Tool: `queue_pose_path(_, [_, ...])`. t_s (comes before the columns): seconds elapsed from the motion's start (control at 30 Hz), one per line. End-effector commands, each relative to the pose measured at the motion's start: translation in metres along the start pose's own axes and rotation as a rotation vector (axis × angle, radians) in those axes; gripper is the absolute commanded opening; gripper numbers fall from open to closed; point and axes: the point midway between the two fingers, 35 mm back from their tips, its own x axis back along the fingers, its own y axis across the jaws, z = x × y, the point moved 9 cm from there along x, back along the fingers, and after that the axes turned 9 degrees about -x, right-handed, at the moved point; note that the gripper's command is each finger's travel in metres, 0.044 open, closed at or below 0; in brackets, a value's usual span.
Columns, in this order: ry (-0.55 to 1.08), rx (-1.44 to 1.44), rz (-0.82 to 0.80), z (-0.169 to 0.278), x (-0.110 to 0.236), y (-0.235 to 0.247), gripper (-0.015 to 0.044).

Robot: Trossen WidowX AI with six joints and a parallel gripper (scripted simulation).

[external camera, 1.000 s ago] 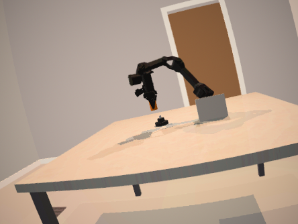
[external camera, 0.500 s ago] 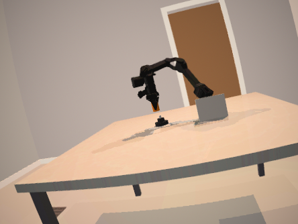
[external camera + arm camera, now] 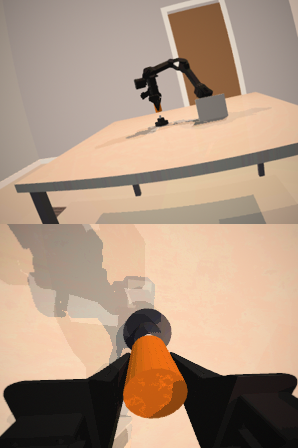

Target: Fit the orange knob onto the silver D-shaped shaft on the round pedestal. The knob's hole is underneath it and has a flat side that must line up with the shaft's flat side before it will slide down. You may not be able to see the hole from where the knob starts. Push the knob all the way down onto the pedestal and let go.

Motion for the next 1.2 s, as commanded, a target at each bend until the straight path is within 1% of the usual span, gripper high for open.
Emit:
queue_pose_path(0.0, [-0.008,-0.055,0.000,0.0006,0.0014,-0.0018,0.0000])
queue_pose_path(1.17, [-0.008,-1.084,-0.004,0.0006,0.0014,-0.0008,0.0000])
